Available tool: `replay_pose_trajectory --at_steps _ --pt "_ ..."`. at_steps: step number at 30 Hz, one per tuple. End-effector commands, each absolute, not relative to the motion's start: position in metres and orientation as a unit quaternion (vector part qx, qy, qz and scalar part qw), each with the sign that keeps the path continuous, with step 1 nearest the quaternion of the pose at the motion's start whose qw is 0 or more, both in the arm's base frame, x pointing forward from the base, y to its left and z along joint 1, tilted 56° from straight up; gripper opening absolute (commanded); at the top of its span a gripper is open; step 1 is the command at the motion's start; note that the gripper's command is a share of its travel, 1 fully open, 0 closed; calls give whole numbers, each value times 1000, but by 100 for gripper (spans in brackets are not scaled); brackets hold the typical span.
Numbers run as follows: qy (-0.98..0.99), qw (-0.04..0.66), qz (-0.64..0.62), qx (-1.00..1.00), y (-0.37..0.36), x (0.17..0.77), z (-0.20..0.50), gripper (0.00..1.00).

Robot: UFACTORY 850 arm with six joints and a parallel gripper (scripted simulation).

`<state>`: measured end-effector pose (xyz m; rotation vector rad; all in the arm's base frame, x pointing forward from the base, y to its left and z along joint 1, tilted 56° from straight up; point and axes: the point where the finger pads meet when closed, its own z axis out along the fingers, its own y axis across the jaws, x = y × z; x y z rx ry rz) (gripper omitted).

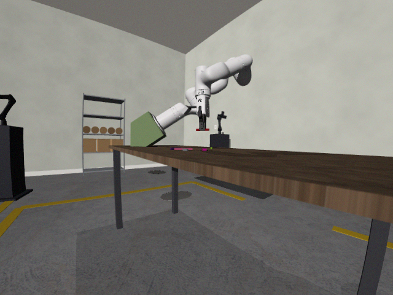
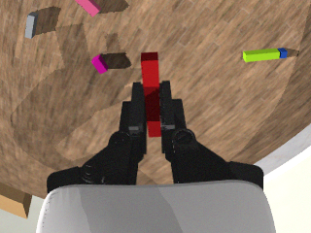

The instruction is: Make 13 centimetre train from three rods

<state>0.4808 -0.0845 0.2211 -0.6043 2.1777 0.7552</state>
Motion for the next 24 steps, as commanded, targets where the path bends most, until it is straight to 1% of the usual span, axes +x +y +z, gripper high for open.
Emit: replay_pose_trajectory --at_steps 1,9,11,13,24 --pt "867 341 324 -166 -83 480 223 4" --pt "881 297 365 -55 -80 479 227 4" --pt "881 297 365 -55 -80 479 227 4" --pt "883 275 381 -3 -78 478 228 4" --pt "871 207 422 145 -74 477 232 4"
